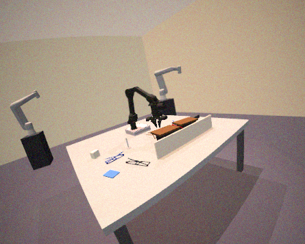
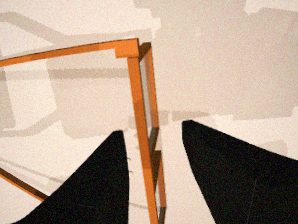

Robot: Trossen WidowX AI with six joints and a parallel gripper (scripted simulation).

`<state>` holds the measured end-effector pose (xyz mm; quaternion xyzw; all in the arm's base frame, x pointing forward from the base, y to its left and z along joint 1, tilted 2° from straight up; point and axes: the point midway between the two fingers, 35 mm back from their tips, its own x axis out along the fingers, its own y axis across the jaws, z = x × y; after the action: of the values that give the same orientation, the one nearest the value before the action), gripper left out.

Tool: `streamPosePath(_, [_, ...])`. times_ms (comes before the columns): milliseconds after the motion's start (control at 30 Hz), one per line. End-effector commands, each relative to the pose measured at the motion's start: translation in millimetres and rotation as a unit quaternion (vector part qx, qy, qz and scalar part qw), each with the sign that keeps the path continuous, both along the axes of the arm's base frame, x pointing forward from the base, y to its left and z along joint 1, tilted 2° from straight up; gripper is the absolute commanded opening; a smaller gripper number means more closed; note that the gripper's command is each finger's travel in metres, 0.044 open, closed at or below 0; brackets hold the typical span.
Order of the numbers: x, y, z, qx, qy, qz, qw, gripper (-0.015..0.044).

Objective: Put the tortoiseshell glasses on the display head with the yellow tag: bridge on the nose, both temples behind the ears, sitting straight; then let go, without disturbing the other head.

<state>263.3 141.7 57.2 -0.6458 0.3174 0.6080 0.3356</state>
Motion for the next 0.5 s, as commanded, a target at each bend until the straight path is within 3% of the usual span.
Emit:
streamPosePath(0, [-0.4, -0.8, -10.0, -0.003, 0.003, -0.002, 1.0, 0.012])
streamPosePath(467, [1.6, -0.3, -32.7, -0.003, 0.003, -0.002, 1.0, 0.012])
